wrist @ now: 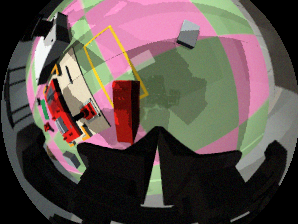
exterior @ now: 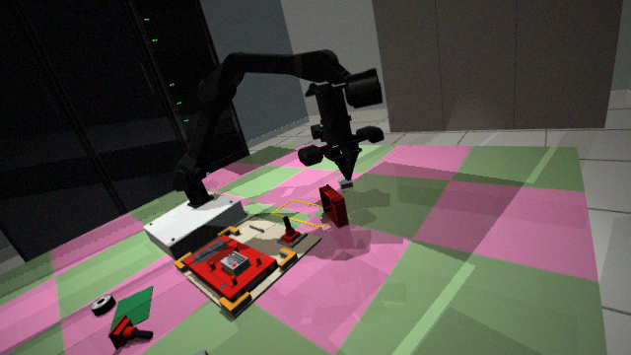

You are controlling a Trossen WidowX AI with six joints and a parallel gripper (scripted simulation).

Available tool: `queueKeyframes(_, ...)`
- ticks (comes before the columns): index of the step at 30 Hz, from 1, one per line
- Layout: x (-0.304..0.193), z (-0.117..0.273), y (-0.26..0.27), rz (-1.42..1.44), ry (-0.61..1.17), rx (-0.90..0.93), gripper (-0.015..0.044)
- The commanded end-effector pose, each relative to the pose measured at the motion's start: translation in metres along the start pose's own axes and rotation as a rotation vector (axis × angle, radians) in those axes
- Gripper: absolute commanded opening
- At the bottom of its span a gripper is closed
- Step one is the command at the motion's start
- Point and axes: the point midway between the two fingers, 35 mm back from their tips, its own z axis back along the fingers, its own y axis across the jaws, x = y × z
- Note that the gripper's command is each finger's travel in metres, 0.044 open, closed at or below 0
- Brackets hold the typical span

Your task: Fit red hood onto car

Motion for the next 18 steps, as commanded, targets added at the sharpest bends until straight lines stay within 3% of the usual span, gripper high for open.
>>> queueKeyframes(1, 0.002, -0.022, 0.002, 0.008, -0.013, 0.012, 0.0)
queueKeyframes(18, 0.002, -0.032, 0.006, 0.008, -0.013, 0.013, 0.0)
